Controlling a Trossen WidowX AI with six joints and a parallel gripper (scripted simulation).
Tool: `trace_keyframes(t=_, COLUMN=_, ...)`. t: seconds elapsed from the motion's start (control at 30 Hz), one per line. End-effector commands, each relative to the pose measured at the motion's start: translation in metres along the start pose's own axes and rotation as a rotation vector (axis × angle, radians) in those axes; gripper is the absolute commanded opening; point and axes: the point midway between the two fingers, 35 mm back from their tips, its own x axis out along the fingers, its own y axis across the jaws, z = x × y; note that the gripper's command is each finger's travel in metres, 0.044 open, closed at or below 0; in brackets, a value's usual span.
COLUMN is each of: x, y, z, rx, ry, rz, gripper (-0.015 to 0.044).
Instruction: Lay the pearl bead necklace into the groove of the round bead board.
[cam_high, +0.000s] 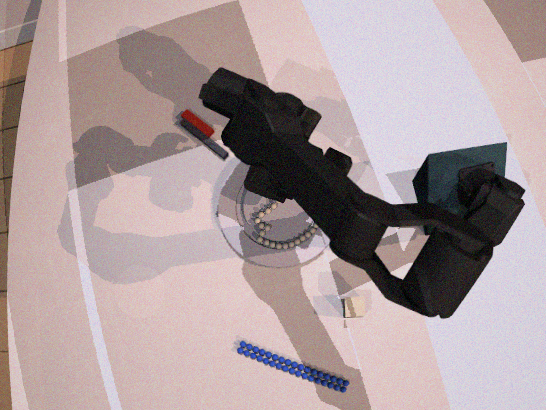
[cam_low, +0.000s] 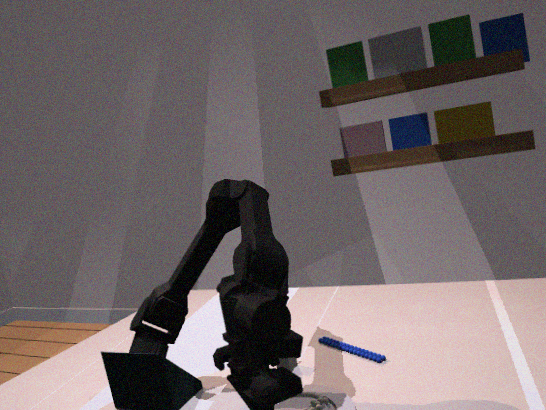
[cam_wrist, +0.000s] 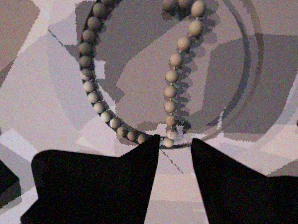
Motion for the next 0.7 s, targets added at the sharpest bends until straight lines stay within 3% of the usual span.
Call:
trace_keyframes(t=0.0, x=0.007, y=0.001, z=0.000, rx=0.009, ry=-0.006, rz=0.002, gripper=0.0120)
trace_keyframes(t=0.3, x=0.017, y=0.002, z=0.000, rx=0.011, ry=-0.006, rz=0.004, gripper=0.0120)
trace_keyframes(t=0.47, x=0.015, y=0.002, z=0.000, rx=0.002, ry=0.001, rz=0.005, gripper=0.0000)
trace_keyframes(t=0.67, x=0.015, y=0.002, z=0.000, rx=0.002, ry=0.001, rz=0.005, gripper=0.0000)
